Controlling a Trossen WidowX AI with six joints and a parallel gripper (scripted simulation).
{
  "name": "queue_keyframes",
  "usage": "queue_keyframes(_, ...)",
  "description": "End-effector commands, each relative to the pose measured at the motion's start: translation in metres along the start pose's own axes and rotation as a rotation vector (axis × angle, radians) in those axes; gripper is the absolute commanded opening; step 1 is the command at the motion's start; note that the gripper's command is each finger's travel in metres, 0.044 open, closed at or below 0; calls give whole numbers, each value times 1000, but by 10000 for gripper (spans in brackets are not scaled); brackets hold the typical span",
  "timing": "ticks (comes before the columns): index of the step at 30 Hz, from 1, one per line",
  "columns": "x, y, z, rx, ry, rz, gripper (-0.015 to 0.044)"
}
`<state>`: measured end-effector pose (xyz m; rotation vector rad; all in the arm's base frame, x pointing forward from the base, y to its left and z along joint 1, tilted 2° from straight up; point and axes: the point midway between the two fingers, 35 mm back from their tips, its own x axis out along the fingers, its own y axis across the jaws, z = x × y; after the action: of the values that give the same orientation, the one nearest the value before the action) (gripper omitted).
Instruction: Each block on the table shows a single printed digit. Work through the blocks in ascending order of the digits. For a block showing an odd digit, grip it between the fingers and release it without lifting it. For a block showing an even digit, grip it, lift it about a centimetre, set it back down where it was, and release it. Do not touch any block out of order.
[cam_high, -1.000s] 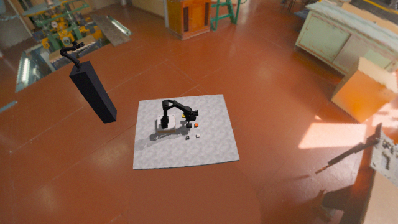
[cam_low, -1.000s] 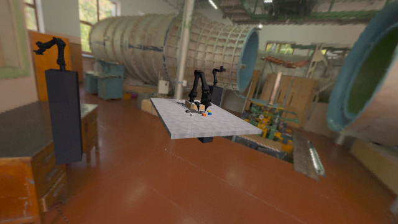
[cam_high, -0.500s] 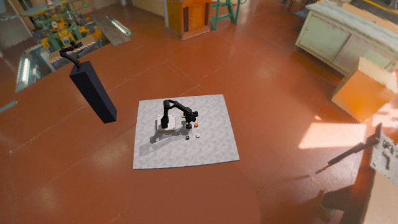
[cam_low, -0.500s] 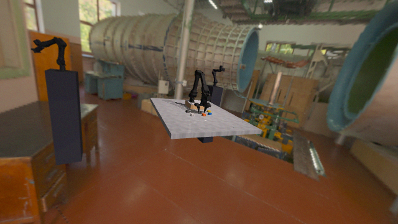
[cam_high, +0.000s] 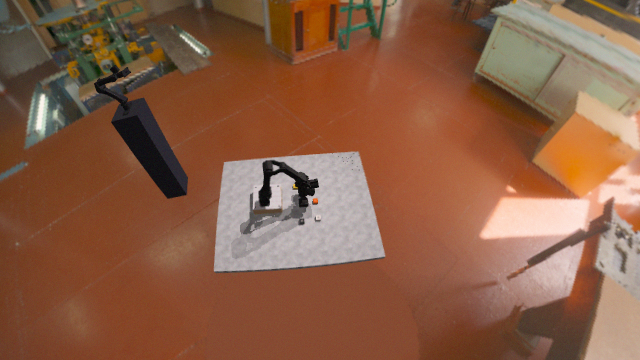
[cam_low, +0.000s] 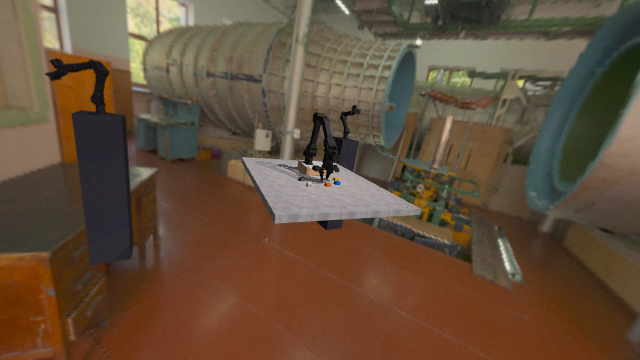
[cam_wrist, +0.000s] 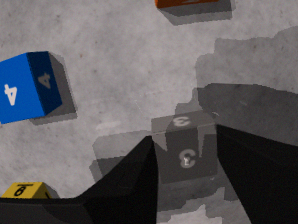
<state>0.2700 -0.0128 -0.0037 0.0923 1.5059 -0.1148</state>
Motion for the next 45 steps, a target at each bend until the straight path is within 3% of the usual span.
queue_keyframes(1,0,-1,0,-1,-1,-3,120)
queue_keyframes(8,0,-1,0,-1,-1,-3,120)
queue_keyframes(19,0,-1,0,-1,-1,-3,400)
queue_keyframes(29,-36,0,0,-1,-2,-3,400)
queue_keyframes(31,-46,0,2,-1,-2,-3,348)
queue_keyframes(36,-115,0,1,-1,-2,-3,216)
queue_keyframes(40,-117,0,1,-1,-2,-3,120)
queue_keyframes(45,-117,0,1,-1,-2,-3,120)
